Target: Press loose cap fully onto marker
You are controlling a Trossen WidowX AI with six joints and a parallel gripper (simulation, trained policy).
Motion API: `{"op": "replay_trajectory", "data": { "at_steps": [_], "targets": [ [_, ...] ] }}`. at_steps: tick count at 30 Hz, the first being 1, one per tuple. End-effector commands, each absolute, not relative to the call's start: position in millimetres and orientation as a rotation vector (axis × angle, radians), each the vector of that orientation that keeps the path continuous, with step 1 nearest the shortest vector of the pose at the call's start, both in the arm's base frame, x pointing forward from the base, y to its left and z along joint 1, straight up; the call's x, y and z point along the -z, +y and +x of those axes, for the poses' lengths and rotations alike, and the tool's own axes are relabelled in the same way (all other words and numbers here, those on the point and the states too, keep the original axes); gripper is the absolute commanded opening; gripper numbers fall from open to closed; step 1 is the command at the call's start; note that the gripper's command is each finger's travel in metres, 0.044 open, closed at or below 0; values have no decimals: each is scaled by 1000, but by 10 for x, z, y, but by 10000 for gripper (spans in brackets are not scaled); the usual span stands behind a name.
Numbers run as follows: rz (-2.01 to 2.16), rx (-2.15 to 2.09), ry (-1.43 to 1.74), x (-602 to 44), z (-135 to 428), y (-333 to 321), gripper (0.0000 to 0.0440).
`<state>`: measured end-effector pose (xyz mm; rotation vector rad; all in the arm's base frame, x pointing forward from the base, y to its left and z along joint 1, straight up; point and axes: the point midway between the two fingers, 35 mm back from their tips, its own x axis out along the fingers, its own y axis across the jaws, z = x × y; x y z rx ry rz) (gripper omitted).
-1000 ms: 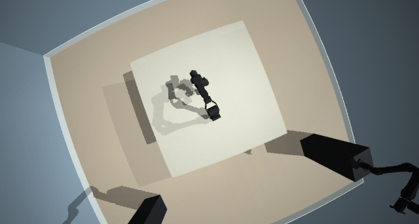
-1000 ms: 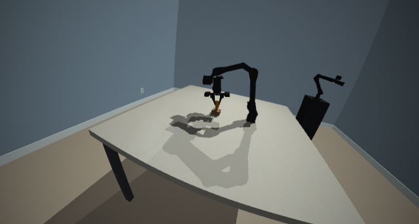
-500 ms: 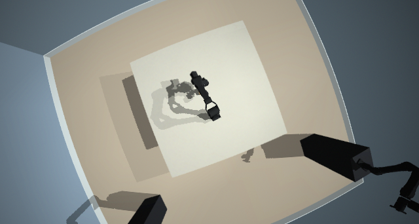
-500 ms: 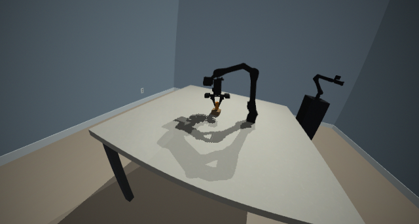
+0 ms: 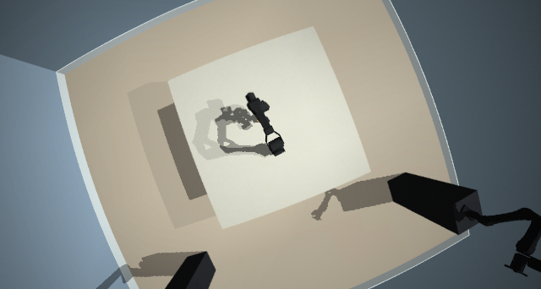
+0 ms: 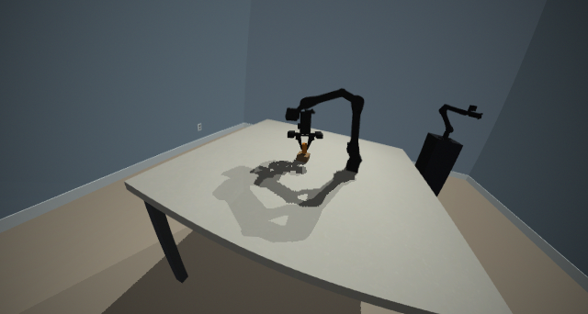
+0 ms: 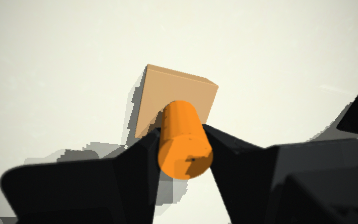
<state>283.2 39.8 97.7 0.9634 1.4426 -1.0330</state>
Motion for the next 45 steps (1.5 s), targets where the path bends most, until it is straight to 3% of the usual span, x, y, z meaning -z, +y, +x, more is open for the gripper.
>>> {"op": "replay_trajectory", "data": {
  "at_steps": [1, 45],
  "targets": [
    [915, 1065, 1475, -802, 2761, 355, 62],
    [846, 986, 1451, -758, 2820, 278, 128]
  ]
}}
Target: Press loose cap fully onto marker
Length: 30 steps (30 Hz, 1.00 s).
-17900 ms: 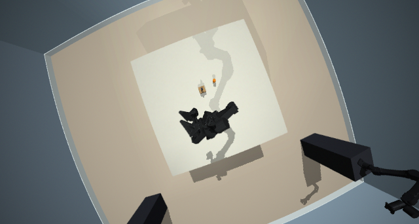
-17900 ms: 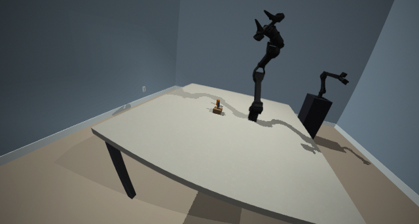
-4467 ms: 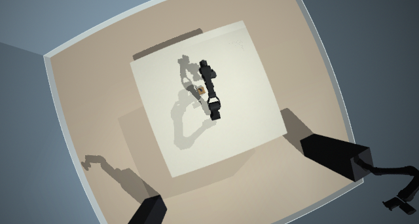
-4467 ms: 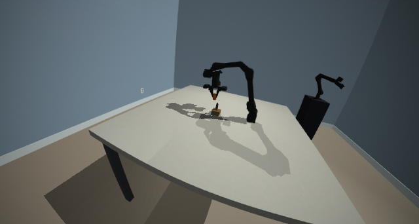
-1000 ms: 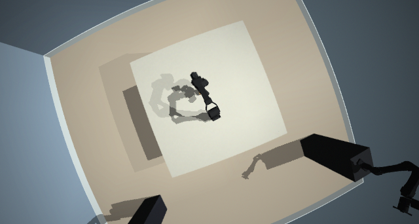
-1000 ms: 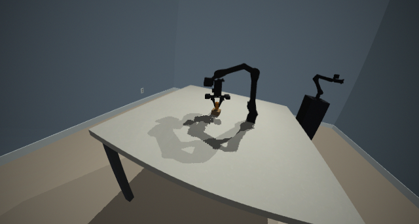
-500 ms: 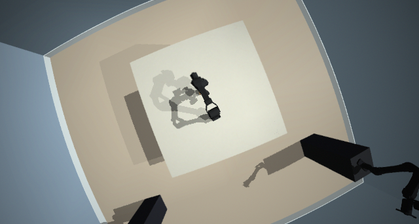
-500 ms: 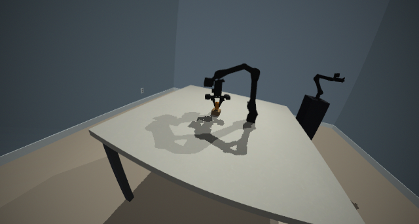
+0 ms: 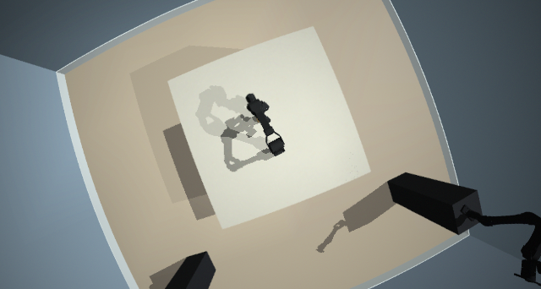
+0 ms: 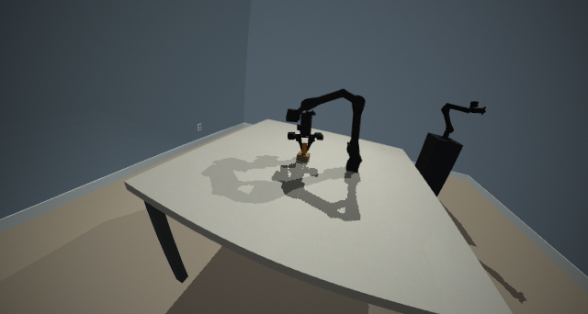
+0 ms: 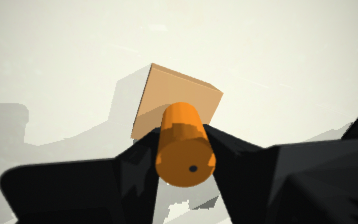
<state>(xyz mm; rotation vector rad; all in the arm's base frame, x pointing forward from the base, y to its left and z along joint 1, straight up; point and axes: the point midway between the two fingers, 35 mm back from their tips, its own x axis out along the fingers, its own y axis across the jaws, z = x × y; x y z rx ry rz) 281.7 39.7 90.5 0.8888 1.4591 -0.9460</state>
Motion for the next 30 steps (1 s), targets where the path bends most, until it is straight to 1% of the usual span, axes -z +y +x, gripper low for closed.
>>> {"op": "replay_trajectory", "data": {
  "at_steps": [1, 12, 15, 18, 20, 27, 28, 30],
  "targets": [
    [845, 986, 1451, -758, 2820, 277, 129],
    [837, 958, 1448, -765, 2830, 282, 147],
    [833, 960, 1469, -761, 2768, 293, 176],
    [829, 959, 1484, -766, 2715, 300, 214],
    [829, 955, 1489, -773, 2693, 304, 254],
    [837, 926, 1477, -811, 2673, 317, 431],
    [840, 919, 1471, -825, 2678, 319, 440],
    [848, 907, 1457, -863, 2691, 323, 440]
  ]
}}
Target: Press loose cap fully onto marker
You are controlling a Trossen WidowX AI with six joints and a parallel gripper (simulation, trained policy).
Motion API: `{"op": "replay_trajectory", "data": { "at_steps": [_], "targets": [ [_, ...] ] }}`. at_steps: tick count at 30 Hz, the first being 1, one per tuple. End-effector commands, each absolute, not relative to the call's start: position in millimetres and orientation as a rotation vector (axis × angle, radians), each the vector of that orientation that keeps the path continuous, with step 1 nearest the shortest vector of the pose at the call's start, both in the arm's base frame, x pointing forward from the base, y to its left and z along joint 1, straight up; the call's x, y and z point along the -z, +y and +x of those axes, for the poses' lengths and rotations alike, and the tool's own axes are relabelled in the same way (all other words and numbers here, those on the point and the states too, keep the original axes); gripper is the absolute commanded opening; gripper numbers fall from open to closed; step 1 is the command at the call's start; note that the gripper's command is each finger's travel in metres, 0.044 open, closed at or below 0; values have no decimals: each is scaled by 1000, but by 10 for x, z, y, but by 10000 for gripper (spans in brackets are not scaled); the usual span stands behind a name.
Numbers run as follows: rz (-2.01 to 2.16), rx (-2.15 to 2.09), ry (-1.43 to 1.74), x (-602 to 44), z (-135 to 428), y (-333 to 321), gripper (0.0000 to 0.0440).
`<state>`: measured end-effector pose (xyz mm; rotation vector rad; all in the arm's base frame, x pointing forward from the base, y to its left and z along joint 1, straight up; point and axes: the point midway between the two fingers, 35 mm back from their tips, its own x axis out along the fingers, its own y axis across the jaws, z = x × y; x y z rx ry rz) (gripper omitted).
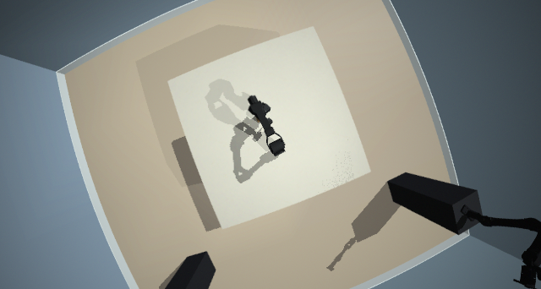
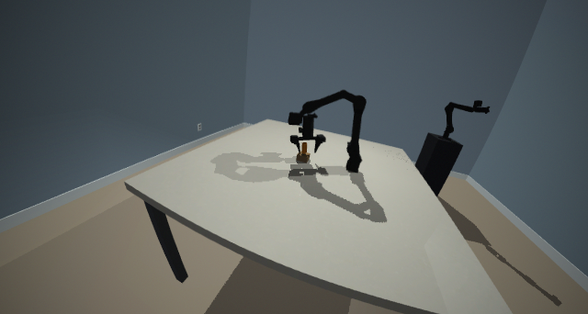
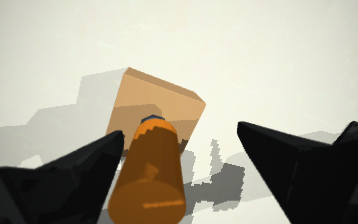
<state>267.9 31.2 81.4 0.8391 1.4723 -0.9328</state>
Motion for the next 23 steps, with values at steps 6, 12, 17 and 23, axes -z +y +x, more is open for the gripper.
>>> {"op": "replay_trajectory", "data": {
  "at_steps": [6, 12, 17, 23],
  "targets": [
    [873, 875, 1414, -1019, 2736, 334, 440],
    [889, 847, 1380, -1257, 2770, 340, 440],
    [899, 829, 1362, -1370, 2768, 338, 440],
    [908, 805, 1345, -1490, 2756, 333, 440]
  ]
}}
